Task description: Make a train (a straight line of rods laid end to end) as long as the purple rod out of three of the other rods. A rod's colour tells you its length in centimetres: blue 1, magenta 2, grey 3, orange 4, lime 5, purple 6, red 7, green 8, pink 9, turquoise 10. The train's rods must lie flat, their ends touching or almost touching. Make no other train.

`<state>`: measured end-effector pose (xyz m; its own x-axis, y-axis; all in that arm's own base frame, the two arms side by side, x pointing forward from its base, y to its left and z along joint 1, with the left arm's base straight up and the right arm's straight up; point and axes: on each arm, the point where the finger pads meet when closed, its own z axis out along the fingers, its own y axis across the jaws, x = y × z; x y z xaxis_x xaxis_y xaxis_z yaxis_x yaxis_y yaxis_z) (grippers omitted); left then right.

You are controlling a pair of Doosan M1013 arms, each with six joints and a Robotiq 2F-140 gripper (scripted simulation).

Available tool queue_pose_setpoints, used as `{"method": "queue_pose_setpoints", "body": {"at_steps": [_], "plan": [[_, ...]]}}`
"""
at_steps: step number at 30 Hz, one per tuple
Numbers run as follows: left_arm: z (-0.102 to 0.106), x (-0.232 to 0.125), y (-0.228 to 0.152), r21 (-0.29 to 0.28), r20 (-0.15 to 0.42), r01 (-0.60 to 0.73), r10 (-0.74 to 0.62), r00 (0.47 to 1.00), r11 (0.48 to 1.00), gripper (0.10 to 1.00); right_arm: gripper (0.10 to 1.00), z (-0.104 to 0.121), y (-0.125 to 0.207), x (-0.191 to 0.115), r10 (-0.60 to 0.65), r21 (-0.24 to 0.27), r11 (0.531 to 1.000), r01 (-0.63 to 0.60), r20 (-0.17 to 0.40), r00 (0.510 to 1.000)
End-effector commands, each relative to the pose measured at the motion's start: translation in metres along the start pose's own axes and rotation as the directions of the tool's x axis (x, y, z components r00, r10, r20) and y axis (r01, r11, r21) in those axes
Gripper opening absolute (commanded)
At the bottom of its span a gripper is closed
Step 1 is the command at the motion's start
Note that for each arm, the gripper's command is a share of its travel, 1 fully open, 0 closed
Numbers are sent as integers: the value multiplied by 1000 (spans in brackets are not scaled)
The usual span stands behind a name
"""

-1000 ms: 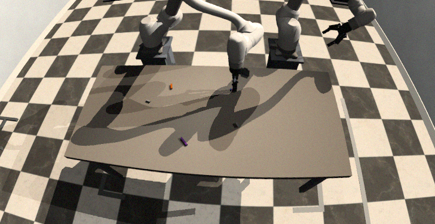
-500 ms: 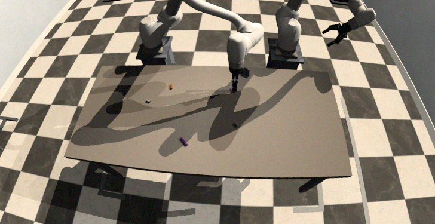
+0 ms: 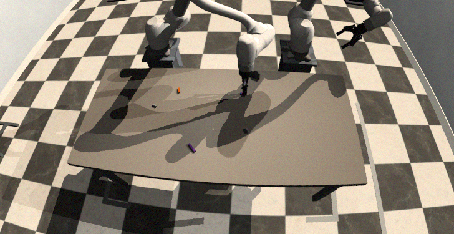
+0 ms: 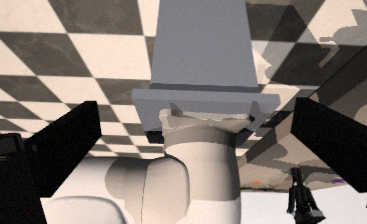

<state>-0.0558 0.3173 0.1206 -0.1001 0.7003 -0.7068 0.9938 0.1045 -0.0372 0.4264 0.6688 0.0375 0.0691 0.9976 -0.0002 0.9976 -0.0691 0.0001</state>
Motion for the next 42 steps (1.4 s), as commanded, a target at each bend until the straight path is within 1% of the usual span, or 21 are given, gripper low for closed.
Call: {"method": "queue_pose_setpoints", "body": {"at_steps": [1, 17, 18, 20, 21, 23, 24, 26, 27, 31, 32, 42], "plan": [[0, 0, 0, 0, -1, 0, 0, 1000, 1000, 1000, 124, -1, 0, 0, 0, 0, 1000, 0, -1, 1000], [0, 0, 0, 0, -1, 0, 0, 1000, 1000, 1000, 124, -1, 0, 0, 0, 0, 1000, 0, -1, 1000], [0, 0, 0, 0, -1, 0, 0, 1000, 1000, 1000, 146, -1, 0, 0, 0, 0, 1000, 0, -1, 1000], [0, 0, 0, 0, -1, 0, 0, 1000, 1000, 1000, 146, -1, 0, 0, 0, 0, 1000, 0, -1, 1000], [0, 0, 0, 0, -1, 0, 0, 1000, 1000, 1000, 167, -1, 0, 0, 0, 0, 1000, 0, -1, 1000], [0, 0, 0, 0, -1, 0, 0, 1000, 1000, 1000, 167, -1, 0, 0, 0, 0, 1000, 0, -1, 1000], [0, 0, 0, 0, -1, 0, 0, 1000, 1000, 1000, 188, -1, 0, 0, 0, 0, 1000, 0, -1, 1000], [0, 0, 0, 0, -1, 0, 0, 1000, 1000, 1000, 188, -1, 0, 0, 0, 0, 1000, 0, -1, 1000], [0, 0, 0, 0, -1, 0, 0, 1000, 1000, 1000, 210, -1, 0, 0, 0, 0, 1000, 0, -1, 1000], [0, 0, 0, 0, -1, 0, 0, 1000, 1000, 1000, 210, -1, 0, 0, 0, 0, 1000, 0, -1, 1000], [0, 0, 0, 0, -1, 0, 0, 1000, 1000, 1000, 231, -1, 0, 0, 0, 0, 1000, 0, -1, 1000], [0, 0, 0, 0, -1, 0, 0, 1000, 1000, 1000, 231, -1, 0, 0, 0, 0, 1000, 0, -1, 1000]]}}
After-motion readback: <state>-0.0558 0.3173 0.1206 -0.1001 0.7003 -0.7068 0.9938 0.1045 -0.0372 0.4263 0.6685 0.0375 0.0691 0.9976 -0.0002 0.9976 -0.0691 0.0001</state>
